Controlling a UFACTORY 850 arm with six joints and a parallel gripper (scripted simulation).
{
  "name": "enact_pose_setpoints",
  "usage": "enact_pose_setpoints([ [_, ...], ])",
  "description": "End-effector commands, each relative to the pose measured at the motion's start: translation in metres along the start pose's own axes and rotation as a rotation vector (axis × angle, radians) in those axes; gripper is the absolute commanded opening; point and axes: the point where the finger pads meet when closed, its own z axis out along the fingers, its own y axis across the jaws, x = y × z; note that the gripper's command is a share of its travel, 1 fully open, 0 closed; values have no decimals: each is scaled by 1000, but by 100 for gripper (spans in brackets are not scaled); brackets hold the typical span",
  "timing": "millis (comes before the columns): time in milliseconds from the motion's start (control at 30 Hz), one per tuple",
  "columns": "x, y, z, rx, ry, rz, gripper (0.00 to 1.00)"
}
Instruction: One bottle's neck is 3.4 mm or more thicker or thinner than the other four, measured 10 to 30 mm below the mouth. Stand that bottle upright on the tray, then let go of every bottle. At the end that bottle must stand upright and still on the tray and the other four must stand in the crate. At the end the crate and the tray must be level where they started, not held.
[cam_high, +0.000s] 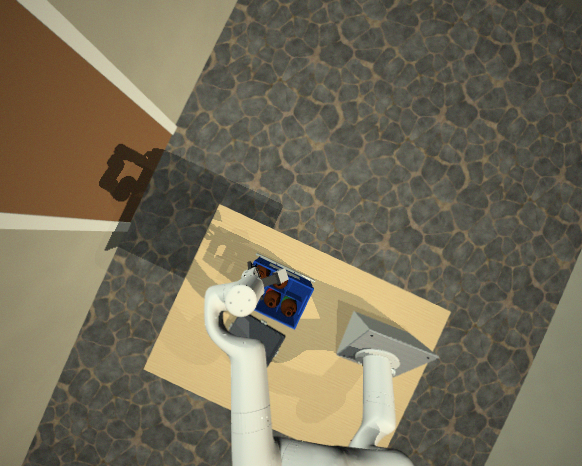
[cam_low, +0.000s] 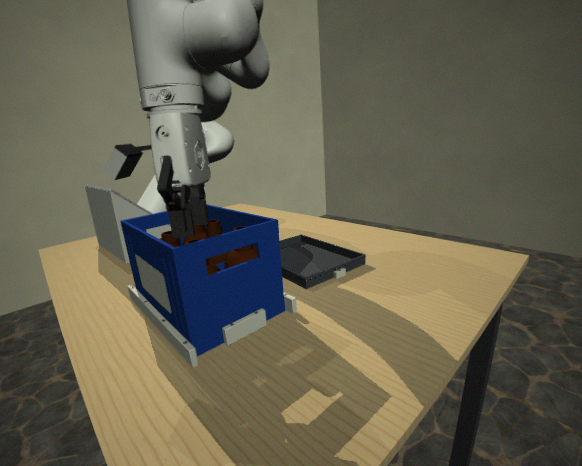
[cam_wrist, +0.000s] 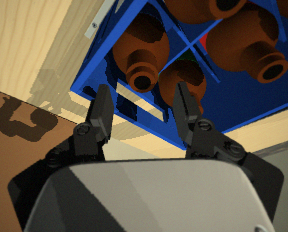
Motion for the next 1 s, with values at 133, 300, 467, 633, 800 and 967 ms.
enact_pose_setpoints([
  [133, 0, -1, -1, 2, -1, -1, 65],
  [300, 0, -1, -1, 2, -1, -1, 65],
  [467, 0, -1, 0, 2, -1, -1, 65],
  [633, 0, -1, 3, 2, -1, -1, 65],
  [800, 0, -1, 7, 2, -1, -1, 65],
  [967, 0, -1, 12, 2, -1, -1, 65],
])
